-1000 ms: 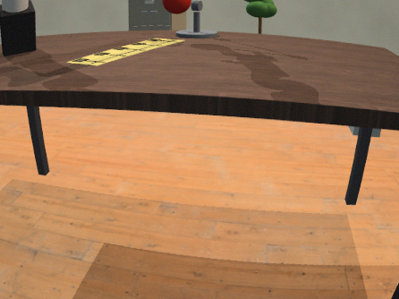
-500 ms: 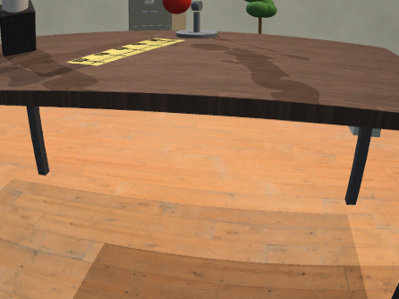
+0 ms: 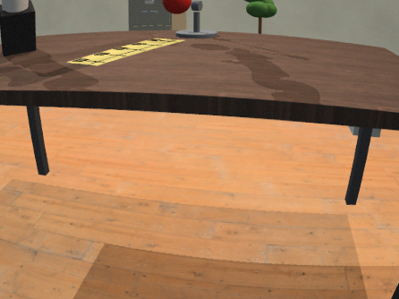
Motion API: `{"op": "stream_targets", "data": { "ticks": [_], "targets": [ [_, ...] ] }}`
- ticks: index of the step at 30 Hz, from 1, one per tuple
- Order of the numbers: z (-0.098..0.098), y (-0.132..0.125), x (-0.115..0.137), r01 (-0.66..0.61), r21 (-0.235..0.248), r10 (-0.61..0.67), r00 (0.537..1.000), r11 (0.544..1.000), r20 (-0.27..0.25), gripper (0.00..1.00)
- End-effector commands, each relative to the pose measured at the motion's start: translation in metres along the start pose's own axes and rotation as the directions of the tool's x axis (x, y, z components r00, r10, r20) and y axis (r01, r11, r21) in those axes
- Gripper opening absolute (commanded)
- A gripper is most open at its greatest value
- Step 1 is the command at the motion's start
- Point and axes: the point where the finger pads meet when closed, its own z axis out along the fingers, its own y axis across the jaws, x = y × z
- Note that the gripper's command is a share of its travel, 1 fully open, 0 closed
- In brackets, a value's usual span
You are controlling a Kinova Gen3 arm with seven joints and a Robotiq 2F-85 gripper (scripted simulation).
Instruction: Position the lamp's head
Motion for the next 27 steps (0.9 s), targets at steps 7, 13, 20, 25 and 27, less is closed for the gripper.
{"op": "stream_targets", "data": {
  "ticks": [7, 13, 20, 25, 27],
  "targets": [
    [-0.001, 0.000, 0.003, -0.001, 0.004, 0.001, 1.000, 1.000, 0.001, 0.00],
    [-0.004, 0.002, 0.015, -0.010, 0.013, 0.010, 1.000, 1.000, 0.001, 0.00],
    [-0.008, 0.005, 0.029, -0.020, 0.023, 0.020, 1.000, 1.000, 0.002, 0.00],
    [-0.008, 0.006, 0.036, -0.025, 0.029, 0.024, 1.000, 0.999, 0.002, 0.00],
    [-0.009, 0.007, 0.040, -0.028, 0.032, 0.028, 1.000, 0.999, 0.002, 0.00]
  ]
}}
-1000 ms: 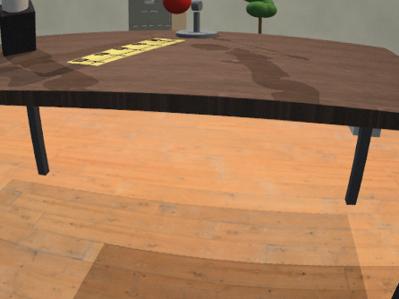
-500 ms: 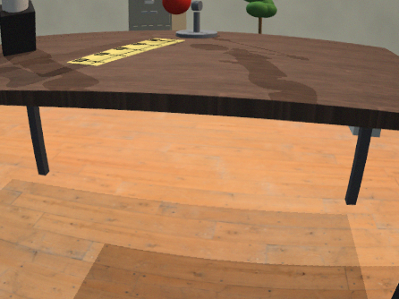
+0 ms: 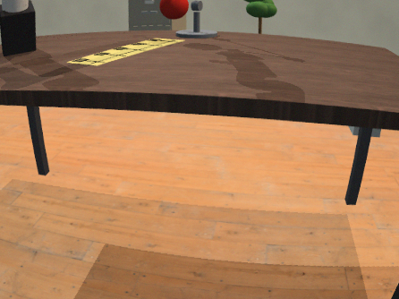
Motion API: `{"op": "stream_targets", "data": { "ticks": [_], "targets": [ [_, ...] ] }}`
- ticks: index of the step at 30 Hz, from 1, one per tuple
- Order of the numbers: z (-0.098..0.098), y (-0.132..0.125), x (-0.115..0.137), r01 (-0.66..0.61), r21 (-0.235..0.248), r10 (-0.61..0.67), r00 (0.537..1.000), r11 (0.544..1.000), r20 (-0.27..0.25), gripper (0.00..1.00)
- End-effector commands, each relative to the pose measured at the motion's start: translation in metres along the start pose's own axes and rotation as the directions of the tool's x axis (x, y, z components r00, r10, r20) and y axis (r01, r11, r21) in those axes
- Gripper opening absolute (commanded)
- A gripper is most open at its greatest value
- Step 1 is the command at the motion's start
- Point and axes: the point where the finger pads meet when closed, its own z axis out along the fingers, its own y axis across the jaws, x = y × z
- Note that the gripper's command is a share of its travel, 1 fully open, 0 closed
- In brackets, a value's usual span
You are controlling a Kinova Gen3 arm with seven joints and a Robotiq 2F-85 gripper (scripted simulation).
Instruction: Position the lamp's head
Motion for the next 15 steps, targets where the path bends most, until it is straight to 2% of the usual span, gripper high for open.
{"op": "stream_targets", "data": {
  "ticks": [1, 10, 15],
  "targets": [
    [-0.001, 0.003, 0.016, -0.019, -0.002, 0.019, 1.000, 1.000, -0.009, 0.00],
    [-0.003, 0.007, 0.036, -0.033, 0.014, 0.033, 0.999, 0.999, -0.009, 0.00],
    [-0.003, 0.007, 0.037, -0.033, 0.014, 0.033, 0.999, 0.999, -0.009, 0.00]
  ]
}}
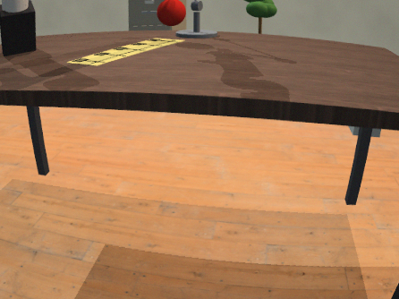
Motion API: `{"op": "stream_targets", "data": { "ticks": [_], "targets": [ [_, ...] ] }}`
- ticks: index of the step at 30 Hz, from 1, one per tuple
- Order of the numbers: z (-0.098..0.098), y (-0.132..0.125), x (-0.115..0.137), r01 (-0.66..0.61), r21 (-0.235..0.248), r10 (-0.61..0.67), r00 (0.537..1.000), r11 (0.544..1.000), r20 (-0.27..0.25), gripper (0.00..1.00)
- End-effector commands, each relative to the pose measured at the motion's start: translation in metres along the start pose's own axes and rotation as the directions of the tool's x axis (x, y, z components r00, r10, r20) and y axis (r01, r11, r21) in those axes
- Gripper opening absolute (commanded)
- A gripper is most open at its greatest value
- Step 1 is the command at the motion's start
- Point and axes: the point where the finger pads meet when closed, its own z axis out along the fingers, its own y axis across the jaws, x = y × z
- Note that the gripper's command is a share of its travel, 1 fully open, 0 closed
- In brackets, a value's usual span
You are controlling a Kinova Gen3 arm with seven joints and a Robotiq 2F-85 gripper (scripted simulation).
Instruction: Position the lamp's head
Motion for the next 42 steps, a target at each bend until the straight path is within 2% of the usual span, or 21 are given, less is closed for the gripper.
{"op": "stream_targets", "data": {
  "ticks": [1, 14, 15, 42],
  "targets": [
    [0.0000, 0.0023, 0.0082, -0.010, -0.005, 0.010, 1.000, 1.000, -0.006, 0.00],
    [-0.0001, 0.0034, 0.0132, -0.010, -0.005, 0.010, 1.000, 1.000, -0.006, 0.00],
    [-0.0001, 0.0032, 0.0128, -0.010, -0.005, 0.010, 1.000, 1.000, -0.005, 1.00],
    [-0.0006, 0.0007, 0.0080, -0.004, 0.001, 0.004, 1.000, 1.000, -0.001, 1.00]
  ]
}}
